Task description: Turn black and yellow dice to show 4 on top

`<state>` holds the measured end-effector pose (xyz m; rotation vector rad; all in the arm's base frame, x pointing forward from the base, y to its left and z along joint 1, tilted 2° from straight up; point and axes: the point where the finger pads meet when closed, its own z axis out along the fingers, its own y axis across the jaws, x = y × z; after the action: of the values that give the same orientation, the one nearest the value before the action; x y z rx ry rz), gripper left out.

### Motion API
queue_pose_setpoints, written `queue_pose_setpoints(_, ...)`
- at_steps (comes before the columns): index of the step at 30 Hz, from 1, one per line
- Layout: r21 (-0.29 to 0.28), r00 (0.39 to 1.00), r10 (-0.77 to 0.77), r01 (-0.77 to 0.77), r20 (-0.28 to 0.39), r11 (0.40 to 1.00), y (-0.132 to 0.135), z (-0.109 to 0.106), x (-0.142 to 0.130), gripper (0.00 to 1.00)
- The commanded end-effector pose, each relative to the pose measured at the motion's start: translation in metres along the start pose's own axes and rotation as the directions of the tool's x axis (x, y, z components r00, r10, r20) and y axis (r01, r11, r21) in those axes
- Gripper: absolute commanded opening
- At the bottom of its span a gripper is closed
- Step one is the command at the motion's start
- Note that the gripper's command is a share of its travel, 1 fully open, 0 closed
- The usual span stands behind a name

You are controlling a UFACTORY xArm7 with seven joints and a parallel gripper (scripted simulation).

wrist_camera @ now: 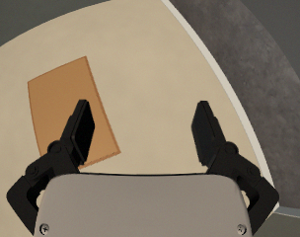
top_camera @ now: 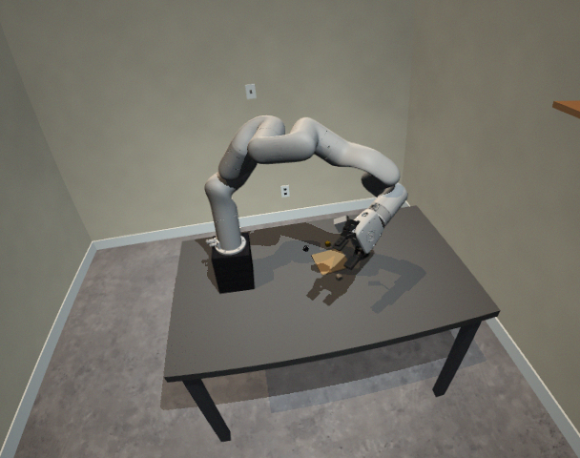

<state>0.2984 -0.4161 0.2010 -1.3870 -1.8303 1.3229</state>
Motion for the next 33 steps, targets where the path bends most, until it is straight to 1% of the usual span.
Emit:
queue_pose_setpoints(1,-0.002,1.0,0.004,-0.004,0.001,1.0,-0.001,-0.001,-0.001,1.0)
queue_pose_setpoints(18,-0.003,1.0,0.004,-0.004,0.001,1.0,-0.001,-0.001,-0.001,1.0)
queue_pose_setpoints(20,-0.01,1.0,0.008,-0.008,0.003,1.0,0.002,-0.001,0.0,1.0)
queue_pose_setpoints(22,-0.037,1.0,0.023,-0.023,0.008,0.999,0.011,-0.002,0.003,1.0)
queue_pose_setpoints(23,-0.06,0.999,0.036,-0.035,0.011,0.998,0.019,-0.004,0.006,1.0)
queue_pose_setpoints(25,-0.125,0.997,0.074,-0.072,0.013,0.989,0.041,-0.007,0.015,1.0)
queue_pose_setpoints(27,-0.207,0.992,0.124,-0.121,0.002,0.971,0.068,-0.013,0.029,1.0)
queue_pose_setpoints(28,-0.216,0.992,0.13,-0.127,-0.001,0.968,0.071,-0.014,0.031,1.0)
queue_pose_setpoints(29,-0.25,0.988,0.151,-0.149,-0.011,0.957,0.082,-0.016,0.037,1.0)
queue_pose_setpoints(30,-0.268,0.986,0.163,-0.162,-0.018,0.95,0.088,-0.018,0.041,1.0)
queue_pose_setpoints(31,-0.268,0.986,0.163,-0.162,-0.018,0.95,0.088,-0.018,0.041,1.0)
queue_pose_setpoints(32,-0.318,0.98,0.196,-0.199,-0.042,0.927,0.104,-0.023,0.052,1.0)
queue_pose_setpoints(33,-0.318,0.98,0.196,-0.199,-0.042,0.927,0.104,-0.023,0.052,1.0)
